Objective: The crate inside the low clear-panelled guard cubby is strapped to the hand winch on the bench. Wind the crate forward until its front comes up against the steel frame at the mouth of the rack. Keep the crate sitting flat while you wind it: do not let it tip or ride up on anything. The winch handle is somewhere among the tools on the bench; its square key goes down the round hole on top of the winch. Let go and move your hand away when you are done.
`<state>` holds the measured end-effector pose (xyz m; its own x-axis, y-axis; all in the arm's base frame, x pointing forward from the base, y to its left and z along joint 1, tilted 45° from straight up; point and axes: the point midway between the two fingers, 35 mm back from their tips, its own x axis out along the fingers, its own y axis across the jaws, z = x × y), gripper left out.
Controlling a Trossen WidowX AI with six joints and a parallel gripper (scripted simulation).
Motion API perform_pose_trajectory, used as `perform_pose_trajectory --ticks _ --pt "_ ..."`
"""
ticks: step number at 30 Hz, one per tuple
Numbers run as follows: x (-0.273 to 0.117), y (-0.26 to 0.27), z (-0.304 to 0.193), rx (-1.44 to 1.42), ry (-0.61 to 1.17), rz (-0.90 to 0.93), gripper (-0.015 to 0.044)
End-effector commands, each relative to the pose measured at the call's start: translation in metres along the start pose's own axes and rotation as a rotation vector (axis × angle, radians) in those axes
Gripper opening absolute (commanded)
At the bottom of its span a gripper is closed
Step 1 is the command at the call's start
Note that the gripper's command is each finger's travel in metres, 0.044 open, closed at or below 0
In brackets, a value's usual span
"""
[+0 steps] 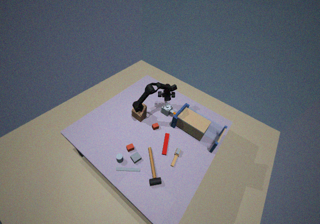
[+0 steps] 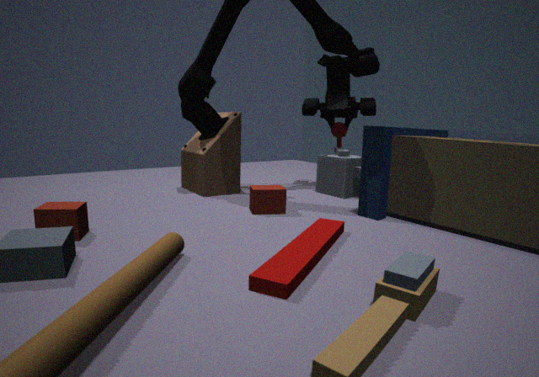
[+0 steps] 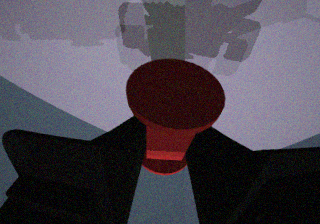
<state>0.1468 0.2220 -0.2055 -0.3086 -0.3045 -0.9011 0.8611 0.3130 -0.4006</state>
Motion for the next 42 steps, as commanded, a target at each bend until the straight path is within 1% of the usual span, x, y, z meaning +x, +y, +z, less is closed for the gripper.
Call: perform_pose_trajectory --ticks 1,42 --pt "0.001 -0.017 0.006 0.003 -0.019 -0.035 0.0" --pt "-0.016 -0.062 0.038 0.003 -0.022 -0.038 0.0"
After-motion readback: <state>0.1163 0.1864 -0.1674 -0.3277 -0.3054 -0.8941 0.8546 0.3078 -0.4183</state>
